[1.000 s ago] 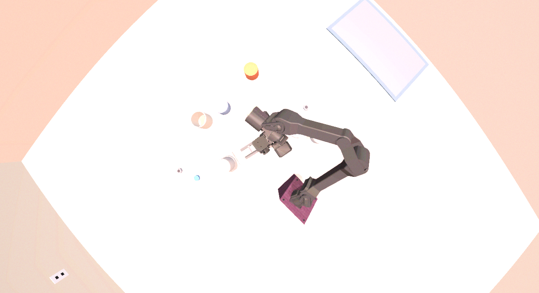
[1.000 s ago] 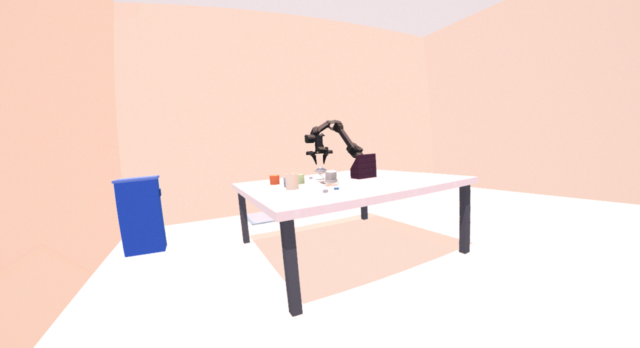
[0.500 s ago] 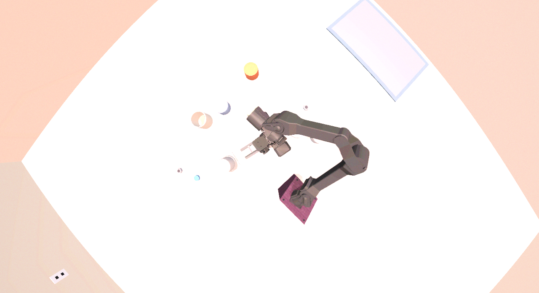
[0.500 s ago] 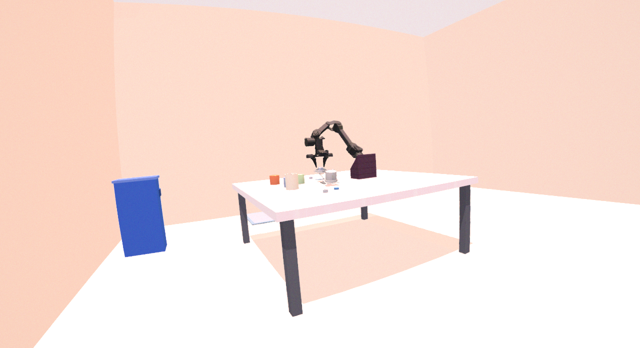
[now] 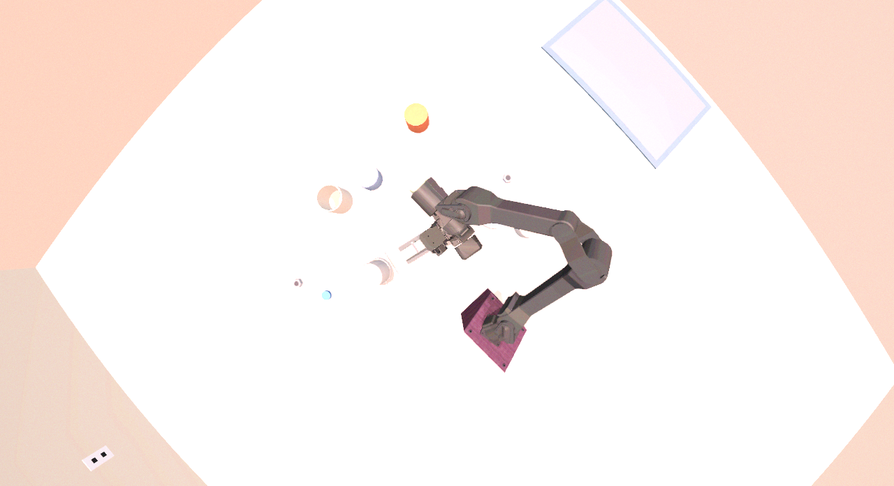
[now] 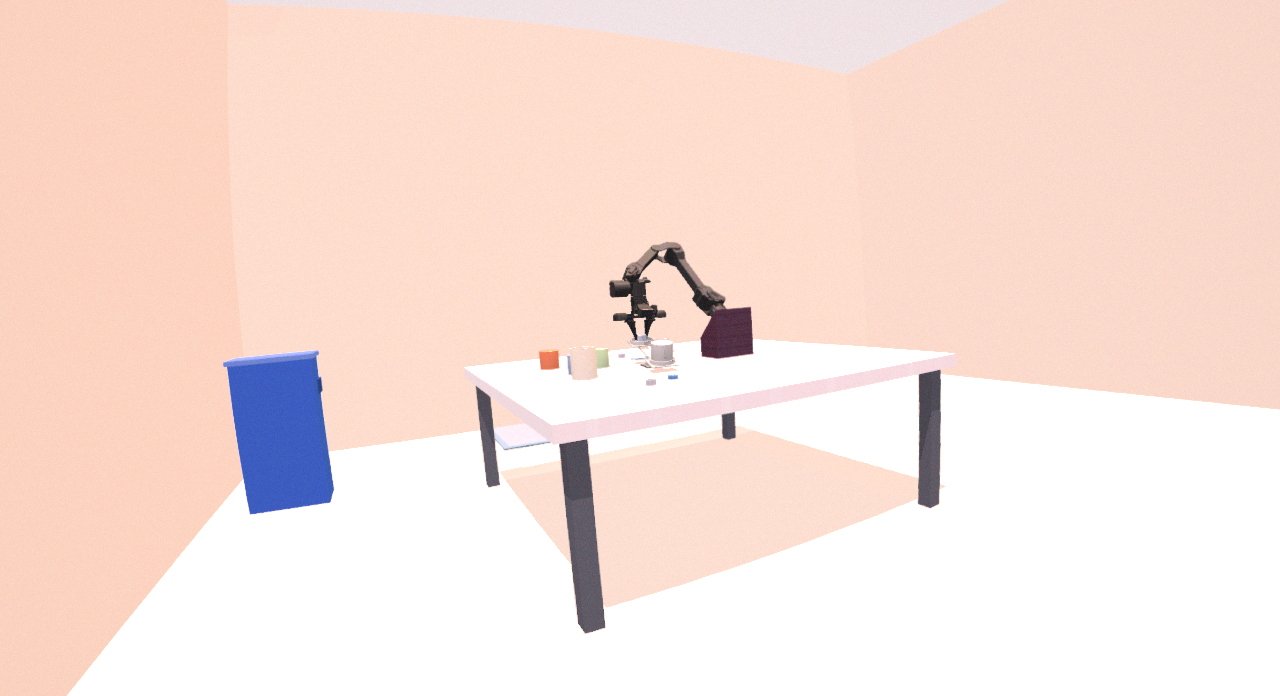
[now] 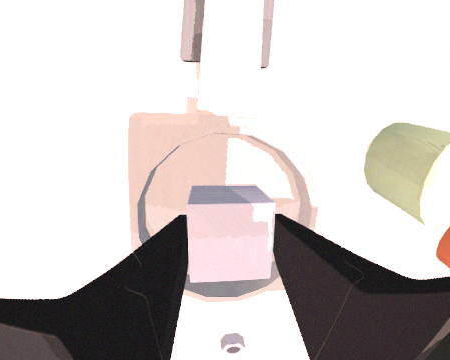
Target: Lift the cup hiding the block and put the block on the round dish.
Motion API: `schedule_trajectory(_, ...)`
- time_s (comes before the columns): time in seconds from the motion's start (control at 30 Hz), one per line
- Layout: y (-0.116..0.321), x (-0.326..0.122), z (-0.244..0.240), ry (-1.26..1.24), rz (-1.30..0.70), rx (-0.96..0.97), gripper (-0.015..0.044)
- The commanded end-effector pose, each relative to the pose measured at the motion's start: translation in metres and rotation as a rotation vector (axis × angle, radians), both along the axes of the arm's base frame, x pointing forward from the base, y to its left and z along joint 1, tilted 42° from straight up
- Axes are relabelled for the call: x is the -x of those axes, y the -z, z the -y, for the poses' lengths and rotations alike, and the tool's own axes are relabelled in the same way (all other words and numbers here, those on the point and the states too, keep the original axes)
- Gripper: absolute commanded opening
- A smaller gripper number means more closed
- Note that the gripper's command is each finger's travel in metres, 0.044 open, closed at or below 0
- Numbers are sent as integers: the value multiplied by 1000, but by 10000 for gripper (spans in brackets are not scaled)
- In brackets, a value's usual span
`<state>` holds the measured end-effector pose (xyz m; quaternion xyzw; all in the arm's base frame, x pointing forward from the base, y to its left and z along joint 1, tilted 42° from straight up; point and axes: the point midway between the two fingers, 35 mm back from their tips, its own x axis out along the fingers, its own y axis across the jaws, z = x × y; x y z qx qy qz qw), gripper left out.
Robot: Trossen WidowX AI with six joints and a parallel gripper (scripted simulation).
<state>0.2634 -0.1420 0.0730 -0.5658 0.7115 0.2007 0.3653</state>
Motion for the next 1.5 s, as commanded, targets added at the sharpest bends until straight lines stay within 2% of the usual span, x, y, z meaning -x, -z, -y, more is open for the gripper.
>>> schedule_trajectory(0.0, 3, 2, 2, 1, -13, 3, 128)
schedule_trajectory(0.13, 3, 2, 2, 1, -13, 3, 102)
schedule_trajectory(0.27, 1, 0, -3, 20, 22, 2, 0)
schedule_trajectory(0.9, -68, -8, -61, 1, -13, -1, 0)
schedule_trajectory(1.47, -68, 8, -14, 4, -10, -34, 0)
